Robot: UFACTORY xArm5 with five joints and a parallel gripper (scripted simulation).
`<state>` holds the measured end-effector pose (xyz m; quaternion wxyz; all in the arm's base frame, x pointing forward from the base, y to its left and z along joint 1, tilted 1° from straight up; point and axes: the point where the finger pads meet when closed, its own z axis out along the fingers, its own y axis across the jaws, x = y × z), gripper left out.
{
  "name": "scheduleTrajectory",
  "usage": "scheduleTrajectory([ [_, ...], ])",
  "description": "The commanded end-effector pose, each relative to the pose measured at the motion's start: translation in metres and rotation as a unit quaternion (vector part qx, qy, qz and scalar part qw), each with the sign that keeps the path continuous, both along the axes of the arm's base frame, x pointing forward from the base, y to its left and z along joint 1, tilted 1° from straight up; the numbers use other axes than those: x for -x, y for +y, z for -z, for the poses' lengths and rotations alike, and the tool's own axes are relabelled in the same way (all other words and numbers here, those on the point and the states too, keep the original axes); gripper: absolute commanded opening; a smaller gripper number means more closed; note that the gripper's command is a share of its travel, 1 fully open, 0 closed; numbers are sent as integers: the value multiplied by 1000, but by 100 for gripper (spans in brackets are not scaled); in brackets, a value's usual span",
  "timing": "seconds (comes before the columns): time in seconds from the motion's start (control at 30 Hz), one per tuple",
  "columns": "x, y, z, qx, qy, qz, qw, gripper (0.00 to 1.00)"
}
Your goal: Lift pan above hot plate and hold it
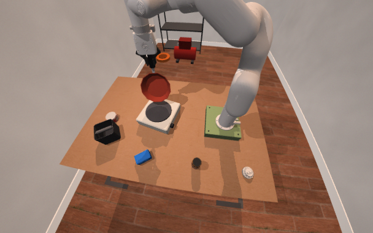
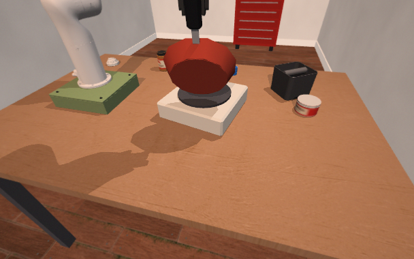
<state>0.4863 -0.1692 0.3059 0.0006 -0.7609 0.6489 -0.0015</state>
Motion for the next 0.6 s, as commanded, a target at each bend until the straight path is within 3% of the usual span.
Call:
scheduleTrajectory([
  [0.0,-1,0,-7,1,-3,0,1000,0],
  [0.57,-1,0,-20,1,-3,0,1000,0],
])
